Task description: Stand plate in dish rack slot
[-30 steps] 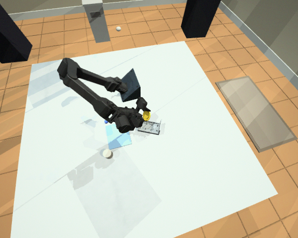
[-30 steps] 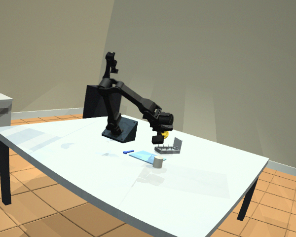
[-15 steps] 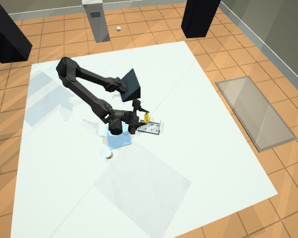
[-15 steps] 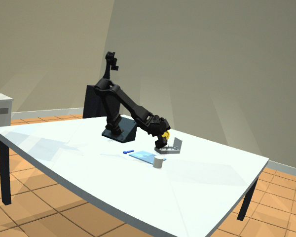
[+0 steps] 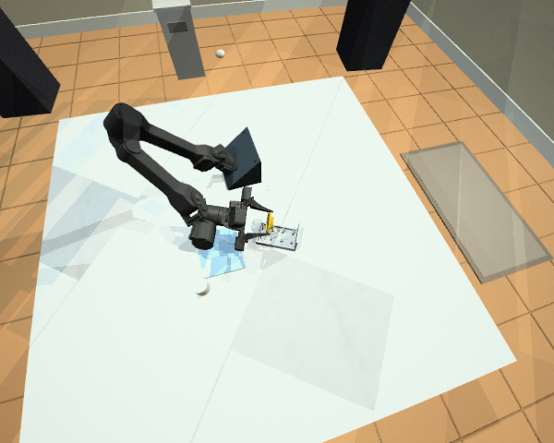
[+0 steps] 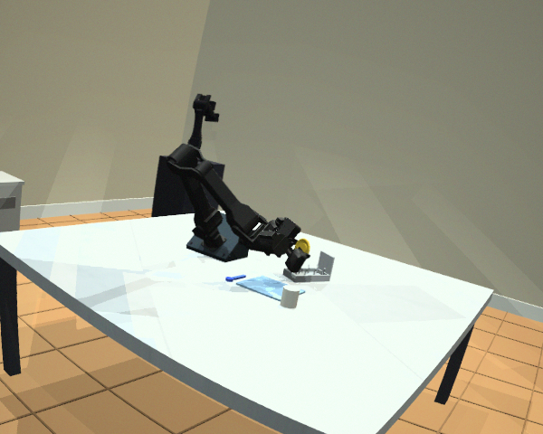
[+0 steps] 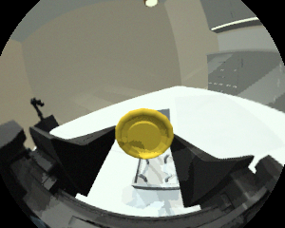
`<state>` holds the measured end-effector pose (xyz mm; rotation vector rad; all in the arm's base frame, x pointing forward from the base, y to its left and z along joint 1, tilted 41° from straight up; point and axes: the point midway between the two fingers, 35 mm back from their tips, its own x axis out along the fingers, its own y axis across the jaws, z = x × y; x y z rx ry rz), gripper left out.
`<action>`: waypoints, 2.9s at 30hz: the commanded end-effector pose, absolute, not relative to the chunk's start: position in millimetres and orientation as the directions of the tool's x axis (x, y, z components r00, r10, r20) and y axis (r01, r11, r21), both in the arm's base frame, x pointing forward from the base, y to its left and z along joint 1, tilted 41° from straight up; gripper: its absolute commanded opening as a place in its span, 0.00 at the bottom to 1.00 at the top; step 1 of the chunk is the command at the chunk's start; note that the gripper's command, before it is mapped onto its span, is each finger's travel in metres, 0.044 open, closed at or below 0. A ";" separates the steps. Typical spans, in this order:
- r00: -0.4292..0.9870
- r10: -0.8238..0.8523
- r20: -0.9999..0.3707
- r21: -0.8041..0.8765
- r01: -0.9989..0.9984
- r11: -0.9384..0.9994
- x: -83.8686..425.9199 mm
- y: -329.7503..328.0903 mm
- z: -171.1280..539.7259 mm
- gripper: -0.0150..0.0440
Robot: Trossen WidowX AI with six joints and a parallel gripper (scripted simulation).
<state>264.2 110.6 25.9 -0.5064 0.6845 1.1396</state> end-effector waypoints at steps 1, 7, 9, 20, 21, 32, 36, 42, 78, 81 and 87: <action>0.286 0.680 -0.675 -0.104 -0.950 0.296 262.9 107.8 29.4 0.25; 0.341 0.726 -0.598 -0.267 -0.938 0.220 261.4 101.1 35.4 0.25; 0.356 0.738 -0.574 -0.320 -0.926 0.199 260.6 99.0 37.4 0.25; 0.362 0.742 -0.565 -0.339 -0.921 0.192 260.4 98.1 37.7 0.25; 0.362 0.741 -0.565 -0.338 -0.921 0.192 260.8 97.7 36.4 0.25; 0.366 0.735 -0.571 -0.338 -0.920 0.196 267.7 89.7 8.6 0.25; 0.368 0.733 -0.573 -0.338 -0.920 0.197 268.9 85.1 2.1 0.25; 0.370 0.726 -0.579 -0.336 -0.920 0.202 269.6 78.0 -5.7 0.25; 0.360 0.726 -0.586 -0.338 -0.923 0.186 269.7 116.3 38.1 0.93; 0.361 0.734 -0.575 -0.339 -0.922 0.188 261.6 141.9 68.5 0.93; 0.358 0.734 -0.577 -0.322 -0.926 0.199 259.5 157.3 82.4 0.93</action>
